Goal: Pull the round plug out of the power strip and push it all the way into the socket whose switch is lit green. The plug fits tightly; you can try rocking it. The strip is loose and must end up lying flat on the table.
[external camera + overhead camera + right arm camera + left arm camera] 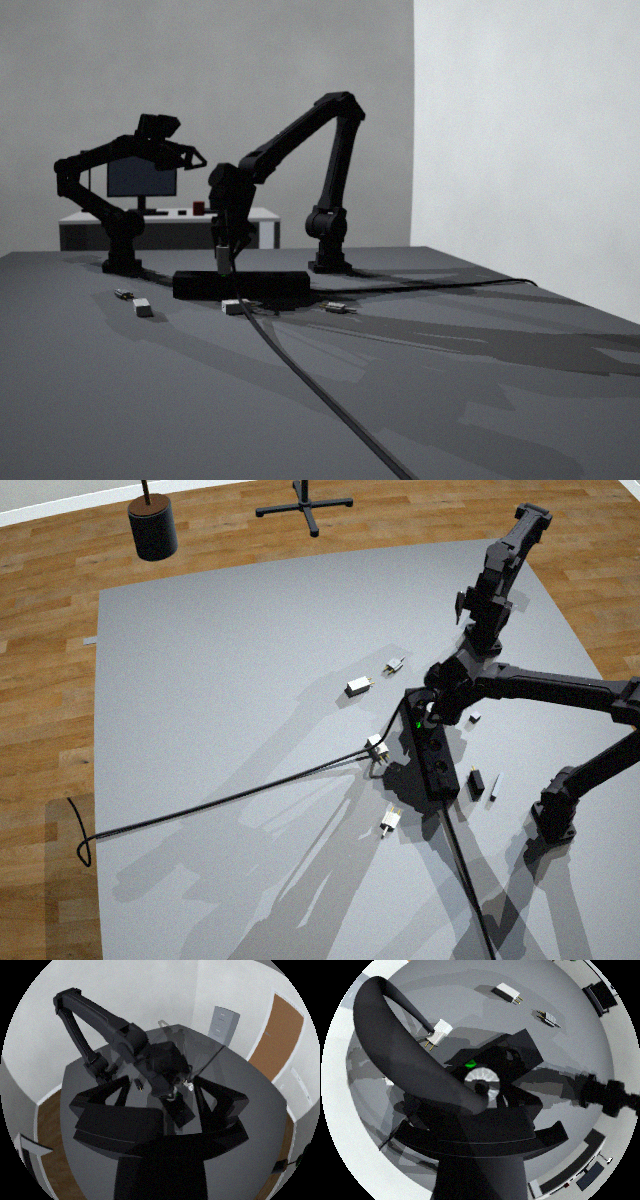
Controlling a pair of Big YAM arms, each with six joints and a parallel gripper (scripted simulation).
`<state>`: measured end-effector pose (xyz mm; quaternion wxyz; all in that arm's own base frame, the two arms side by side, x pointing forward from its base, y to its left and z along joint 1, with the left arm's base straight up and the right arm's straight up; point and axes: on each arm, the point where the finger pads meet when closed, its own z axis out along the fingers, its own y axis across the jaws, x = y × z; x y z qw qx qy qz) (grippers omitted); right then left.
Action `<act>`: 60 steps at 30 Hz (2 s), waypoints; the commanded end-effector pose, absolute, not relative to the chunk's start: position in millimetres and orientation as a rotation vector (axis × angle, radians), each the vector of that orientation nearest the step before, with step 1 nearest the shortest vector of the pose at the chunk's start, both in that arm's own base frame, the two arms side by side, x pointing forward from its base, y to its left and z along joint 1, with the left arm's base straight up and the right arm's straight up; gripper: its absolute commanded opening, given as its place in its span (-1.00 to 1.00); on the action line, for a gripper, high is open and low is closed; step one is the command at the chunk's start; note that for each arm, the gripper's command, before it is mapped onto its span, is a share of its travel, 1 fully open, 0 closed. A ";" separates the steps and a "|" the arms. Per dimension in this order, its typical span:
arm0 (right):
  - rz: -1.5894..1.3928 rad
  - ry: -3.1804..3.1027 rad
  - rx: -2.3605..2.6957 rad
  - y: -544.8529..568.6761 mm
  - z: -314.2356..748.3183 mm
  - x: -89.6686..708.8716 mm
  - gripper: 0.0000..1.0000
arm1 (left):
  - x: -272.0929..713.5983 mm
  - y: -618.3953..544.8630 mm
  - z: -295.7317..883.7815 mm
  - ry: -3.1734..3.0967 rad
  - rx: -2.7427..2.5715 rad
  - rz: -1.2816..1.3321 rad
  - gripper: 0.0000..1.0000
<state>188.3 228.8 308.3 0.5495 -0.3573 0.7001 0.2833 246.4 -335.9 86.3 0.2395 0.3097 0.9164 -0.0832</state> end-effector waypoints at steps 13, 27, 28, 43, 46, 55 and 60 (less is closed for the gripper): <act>0.690 1.578 -0.828 229.6 358.5 186.4 1.00 | 256.9 -331.4 68.6 2.543 0.793 -0.219 -0.33; 0.690 1.578 -0.828 229.6 358.5 186.4 1.00 | 251.4 -323.0 55.8 2.555 0.825 -0.198 -0.33; 0.690 1.578 -0.828 229.6 358.5 186.4 1.00 | 250.8 -322.0 54.3 2.557 0.828 -0.195 -0.33; 0.690 1.578 -0.828 229.6 358.5 186.4 1.00 | 244.6 -312.9 51.6 2.579 0.850 -0.168 -0.33; 0.690 1.578 -0.828 229.6 358.5 186.4 1.00 | 244.6 -313.0 51.5 2.579 0.852 -0.169 -0.33; 0.690 1.578 -0.828 229.6 358.5 186.4 1.00 | 244.7 -312.9 51.6 2.580 0.848 -0.169 -0.33; 0.690 1.578 -0.828 229.6 358.5 186.4 1.00 | 251.6 -323.3 57.3 2.569 0.848 -0.180 -0.33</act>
